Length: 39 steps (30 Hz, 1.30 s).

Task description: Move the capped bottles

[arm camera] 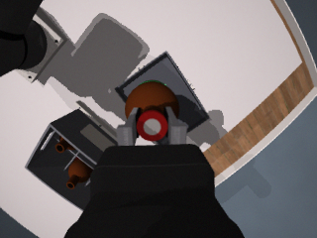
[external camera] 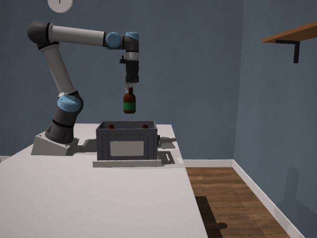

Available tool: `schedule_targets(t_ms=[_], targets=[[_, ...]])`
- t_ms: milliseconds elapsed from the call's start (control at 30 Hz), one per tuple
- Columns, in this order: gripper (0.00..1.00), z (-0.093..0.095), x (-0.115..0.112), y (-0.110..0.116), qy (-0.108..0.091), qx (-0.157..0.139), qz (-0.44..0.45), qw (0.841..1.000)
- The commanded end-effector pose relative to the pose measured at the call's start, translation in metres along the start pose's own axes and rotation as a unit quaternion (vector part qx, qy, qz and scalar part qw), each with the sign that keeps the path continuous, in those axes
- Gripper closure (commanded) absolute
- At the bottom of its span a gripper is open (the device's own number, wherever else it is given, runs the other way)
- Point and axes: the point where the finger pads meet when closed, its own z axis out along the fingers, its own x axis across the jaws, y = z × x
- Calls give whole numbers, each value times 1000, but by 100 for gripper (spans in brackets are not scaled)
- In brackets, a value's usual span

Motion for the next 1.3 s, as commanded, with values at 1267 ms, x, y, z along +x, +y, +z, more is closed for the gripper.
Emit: schedule_targets(t_ms=[1267], targets=[[100, 54, 5, -4, 0, -1, 0, 1000]])
